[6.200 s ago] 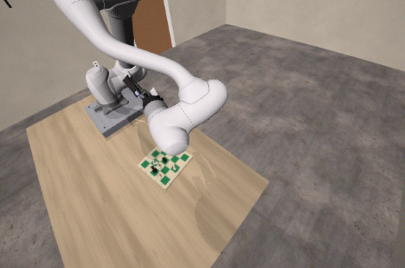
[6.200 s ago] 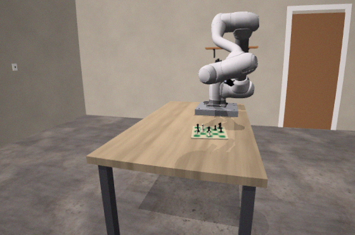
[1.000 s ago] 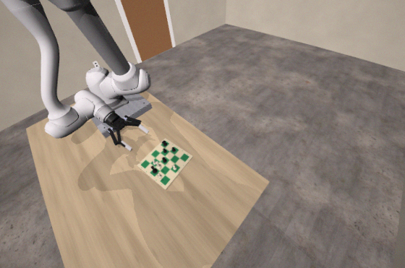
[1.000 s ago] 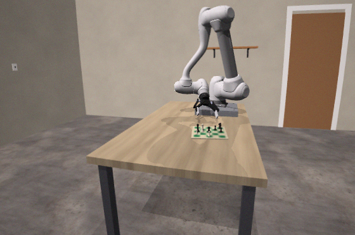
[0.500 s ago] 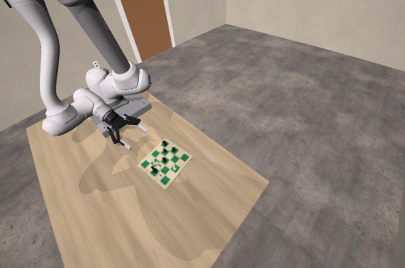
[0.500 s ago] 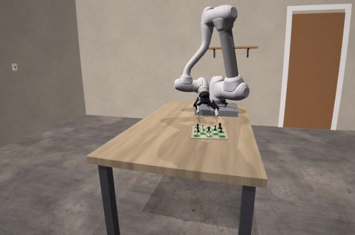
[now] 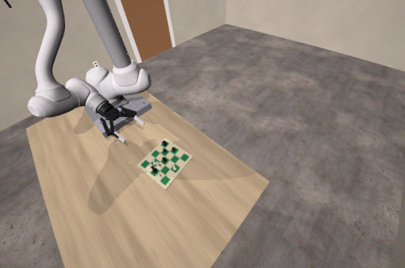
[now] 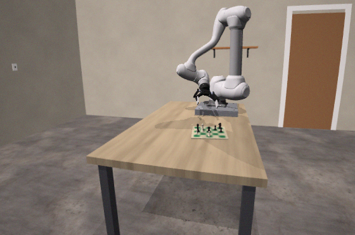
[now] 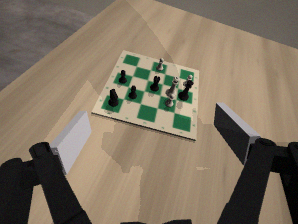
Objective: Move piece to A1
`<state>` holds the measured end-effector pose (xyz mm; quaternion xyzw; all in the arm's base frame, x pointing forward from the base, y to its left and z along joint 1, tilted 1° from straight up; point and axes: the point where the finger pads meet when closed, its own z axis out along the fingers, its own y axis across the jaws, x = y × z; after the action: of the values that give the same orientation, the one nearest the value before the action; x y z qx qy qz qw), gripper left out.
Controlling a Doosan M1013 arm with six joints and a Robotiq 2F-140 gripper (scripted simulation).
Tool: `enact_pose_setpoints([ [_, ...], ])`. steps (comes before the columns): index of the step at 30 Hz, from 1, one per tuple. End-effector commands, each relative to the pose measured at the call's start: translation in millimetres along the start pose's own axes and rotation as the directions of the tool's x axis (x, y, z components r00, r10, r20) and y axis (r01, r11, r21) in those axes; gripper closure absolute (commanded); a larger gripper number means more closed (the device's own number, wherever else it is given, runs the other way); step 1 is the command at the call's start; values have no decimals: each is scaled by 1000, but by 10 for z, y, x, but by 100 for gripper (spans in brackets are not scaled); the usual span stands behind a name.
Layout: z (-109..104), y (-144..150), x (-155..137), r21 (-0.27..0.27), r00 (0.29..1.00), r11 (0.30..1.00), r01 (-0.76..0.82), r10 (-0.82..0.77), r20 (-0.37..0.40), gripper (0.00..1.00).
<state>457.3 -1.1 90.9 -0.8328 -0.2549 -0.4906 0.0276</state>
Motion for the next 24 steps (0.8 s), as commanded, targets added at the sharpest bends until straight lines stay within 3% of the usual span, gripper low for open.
enact_pose_setpoints([
  [1, -50, 13, 77, 15, 1000, 1000, -5, 5, 9, 0],
  [7, 5, 130, 37, -13, 1000, 1000, -12, 12, 21, 0],
  [11, 219, 733, -43, -108, 991, 992, -71, 83, 106, 0],
  [13, 219, 733, -43, -108, 991, 992, -71, 83, 106, 0],
  [14, 300, 961, -66, -147, 984, 984, -97, 117, 136, 0],
  [15, 300, 961, -66, -147, 984, 984, -97, 117, 136, 0],
  [16, 389, 1206, -85, -192, 973, 973, -127, 160, 166, 0],
  [18, 389, 1206, -85, -192, 973, 973, -127, 160, 166, 0],
  [19, 485, 1457, -98, -242, 957, 957, -162, 211, 196, 0],
  [20, 485, 1457, -98, -242, 957, 957, -162, 211, 196, 0],
  [21, 587, 1702, -103, -296, 936, 934, -200, 271, 224, 0],
  [23, 587, 1702, -103, -296, 936, 934, -200, 271, 224, 0],
  [24, 693, 1927, -98, -351, 908, 905, -242, 339, 247, 0],
])
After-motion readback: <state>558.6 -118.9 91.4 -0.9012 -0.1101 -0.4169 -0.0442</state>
